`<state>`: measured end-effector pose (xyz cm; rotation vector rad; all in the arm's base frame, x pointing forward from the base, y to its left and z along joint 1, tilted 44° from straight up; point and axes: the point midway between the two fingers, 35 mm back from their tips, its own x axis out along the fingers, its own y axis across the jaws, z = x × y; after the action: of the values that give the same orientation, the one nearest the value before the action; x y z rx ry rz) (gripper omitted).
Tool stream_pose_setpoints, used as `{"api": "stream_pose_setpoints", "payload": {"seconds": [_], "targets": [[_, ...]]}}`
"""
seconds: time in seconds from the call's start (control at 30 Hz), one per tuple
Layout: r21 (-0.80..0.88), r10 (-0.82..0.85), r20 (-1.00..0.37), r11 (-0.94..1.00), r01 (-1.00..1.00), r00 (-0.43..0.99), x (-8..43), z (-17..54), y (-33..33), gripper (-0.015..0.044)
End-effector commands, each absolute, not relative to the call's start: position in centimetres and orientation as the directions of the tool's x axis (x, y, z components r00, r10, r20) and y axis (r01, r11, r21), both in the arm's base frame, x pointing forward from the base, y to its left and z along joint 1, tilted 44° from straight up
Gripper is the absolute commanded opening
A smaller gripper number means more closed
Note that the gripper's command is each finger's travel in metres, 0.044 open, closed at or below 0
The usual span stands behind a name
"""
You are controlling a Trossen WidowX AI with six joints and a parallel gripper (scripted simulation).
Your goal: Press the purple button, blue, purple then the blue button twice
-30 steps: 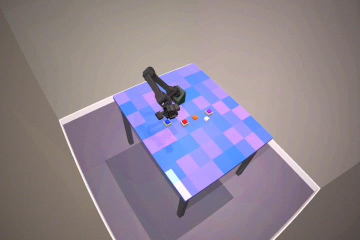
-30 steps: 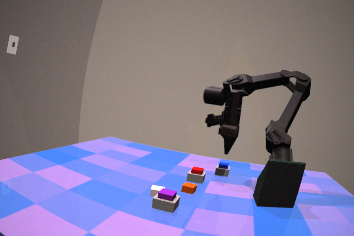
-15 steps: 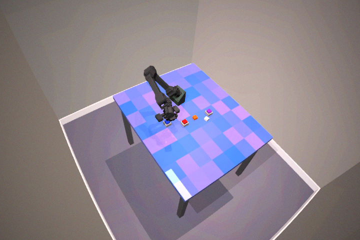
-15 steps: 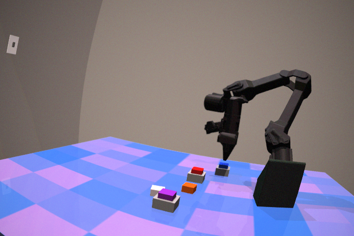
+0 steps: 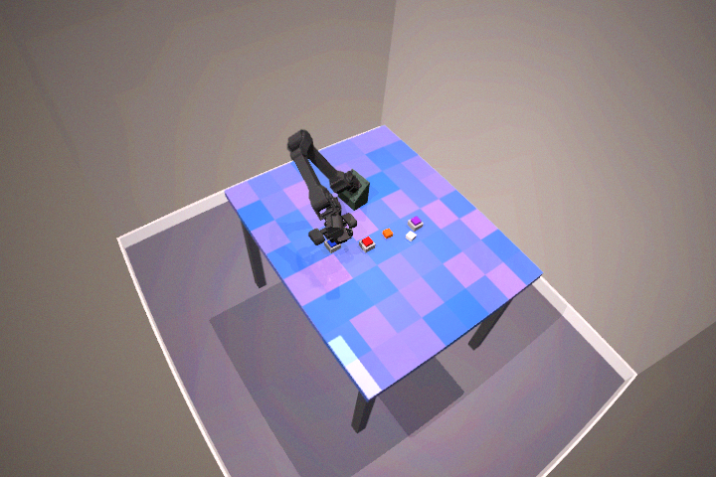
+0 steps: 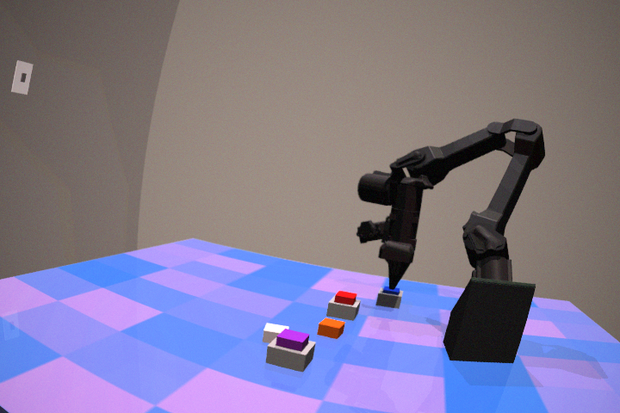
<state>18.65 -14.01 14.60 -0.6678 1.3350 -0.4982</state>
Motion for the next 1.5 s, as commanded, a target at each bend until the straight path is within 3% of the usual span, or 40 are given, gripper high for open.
{"api": "stream_pose_setpoints", "payload": {"seconds": [0.0, 0.43, 1.2, 1.47], "targets": [[-0.693, -0.676, -0.715, 0.719, -0.050, 0.178, 18.7, 14.5, -14.1, 0.0020], [-0.693, -0.677, -0.714, 0.720, -0.044, 0.178, 18.6, 14.6, -14.0, 0.0020], [-0.688, -0.672, -0.719, 0.723, -0.052, 0.175, 17.0, 21.2, -7.7, 0.0020], [-0.640, -0.618, -0.762, 0.764, -0.079, 0.195, 23.2, 17.9, -1.4, 0.0020]]}}
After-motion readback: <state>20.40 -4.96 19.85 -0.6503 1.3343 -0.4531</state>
